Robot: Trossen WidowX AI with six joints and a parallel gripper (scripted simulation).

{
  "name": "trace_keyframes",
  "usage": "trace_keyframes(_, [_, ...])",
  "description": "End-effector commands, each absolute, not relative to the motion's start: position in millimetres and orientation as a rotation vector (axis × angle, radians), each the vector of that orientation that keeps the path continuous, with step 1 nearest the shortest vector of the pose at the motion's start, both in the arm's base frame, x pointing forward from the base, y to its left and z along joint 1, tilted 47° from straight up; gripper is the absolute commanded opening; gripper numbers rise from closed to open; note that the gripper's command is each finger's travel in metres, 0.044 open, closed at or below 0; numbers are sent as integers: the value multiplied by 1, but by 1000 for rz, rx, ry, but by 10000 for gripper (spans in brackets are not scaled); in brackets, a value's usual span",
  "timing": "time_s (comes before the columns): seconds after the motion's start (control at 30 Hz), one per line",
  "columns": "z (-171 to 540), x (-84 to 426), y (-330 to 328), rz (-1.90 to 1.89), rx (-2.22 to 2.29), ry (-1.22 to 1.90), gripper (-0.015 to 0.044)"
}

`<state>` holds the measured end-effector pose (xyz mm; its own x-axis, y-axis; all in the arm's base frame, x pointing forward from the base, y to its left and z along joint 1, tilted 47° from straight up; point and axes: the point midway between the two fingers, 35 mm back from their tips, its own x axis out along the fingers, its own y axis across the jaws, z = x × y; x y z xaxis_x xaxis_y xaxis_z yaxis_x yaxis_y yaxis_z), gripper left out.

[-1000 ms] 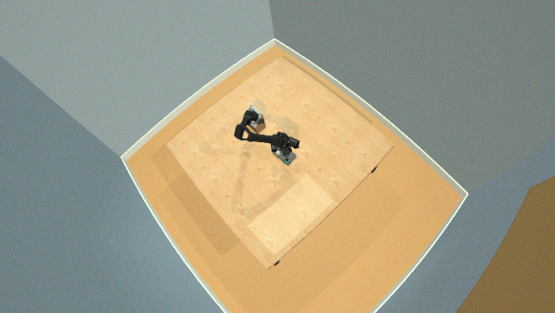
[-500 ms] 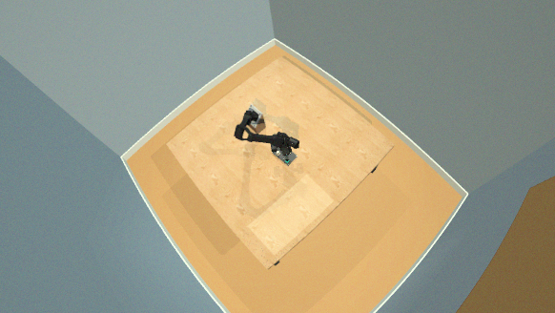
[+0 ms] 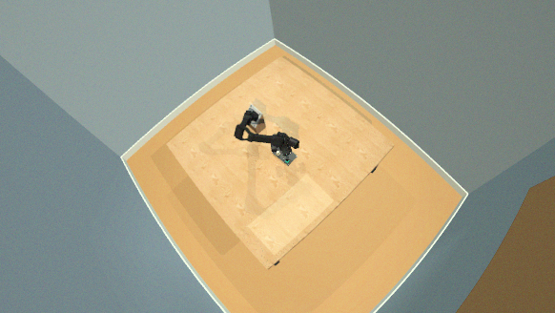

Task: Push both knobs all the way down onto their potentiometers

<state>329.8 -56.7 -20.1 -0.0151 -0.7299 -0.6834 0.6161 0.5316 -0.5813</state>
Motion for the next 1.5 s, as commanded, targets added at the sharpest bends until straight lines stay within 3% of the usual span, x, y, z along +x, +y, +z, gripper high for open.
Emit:
trace_keyframes(0.0, [-21,330,-59,-1074,-120,1168,0])
trace_keyframes(1.47, [-25,330,-63,-1074,-120,1168,0])
